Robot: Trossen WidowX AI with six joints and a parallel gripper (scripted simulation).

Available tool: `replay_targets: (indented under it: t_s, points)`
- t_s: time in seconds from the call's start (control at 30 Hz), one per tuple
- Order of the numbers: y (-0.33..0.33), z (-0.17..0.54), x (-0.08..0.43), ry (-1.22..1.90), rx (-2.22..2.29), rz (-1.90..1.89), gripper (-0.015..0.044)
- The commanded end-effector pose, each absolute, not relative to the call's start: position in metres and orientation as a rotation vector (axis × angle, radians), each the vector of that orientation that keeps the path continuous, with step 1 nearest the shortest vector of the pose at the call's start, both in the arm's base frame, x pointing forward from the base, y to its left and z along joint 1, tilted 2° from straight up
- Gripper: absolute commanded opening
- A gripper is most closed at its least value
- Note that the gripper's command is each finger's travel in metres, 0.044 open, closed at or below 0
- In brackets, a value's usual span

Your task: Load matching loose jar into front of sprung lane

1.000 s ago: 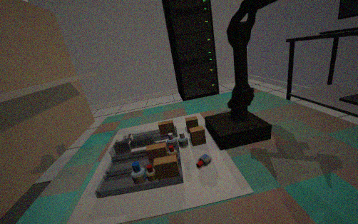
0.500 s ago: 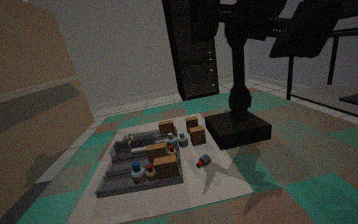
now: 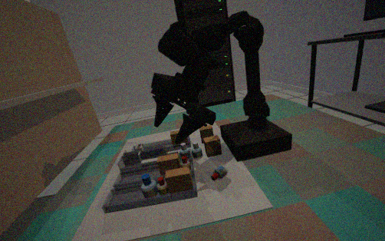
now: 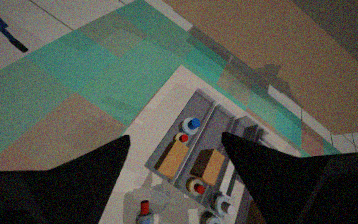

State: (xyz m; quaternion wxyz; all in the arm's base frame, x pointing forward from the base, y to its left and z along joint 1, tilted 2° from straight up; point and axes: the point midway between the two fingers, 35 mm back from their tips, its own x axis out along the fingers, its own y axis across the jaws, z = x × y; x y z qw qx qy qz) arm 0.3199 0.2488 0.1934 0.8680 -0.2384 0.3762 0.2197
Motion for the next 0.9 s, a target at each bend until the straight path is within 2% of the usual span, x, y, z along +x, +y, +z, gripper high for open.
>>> replay_targets:
  t_s: [0.0,0.2,0.4,0.87]
  points:
    - [0.199,0.162,0.326,0.955,-0.458,0.374,0.0440]
    - [0.109,0.120,0.316,1.245,-0.315,0.206,0.0440]
    - [0.035,0.089,0.277,1.522,-0.084,0.037,0.0440]
    - [0.034,0.064,0.277,1.550,-0.054,0.020,0.0440]
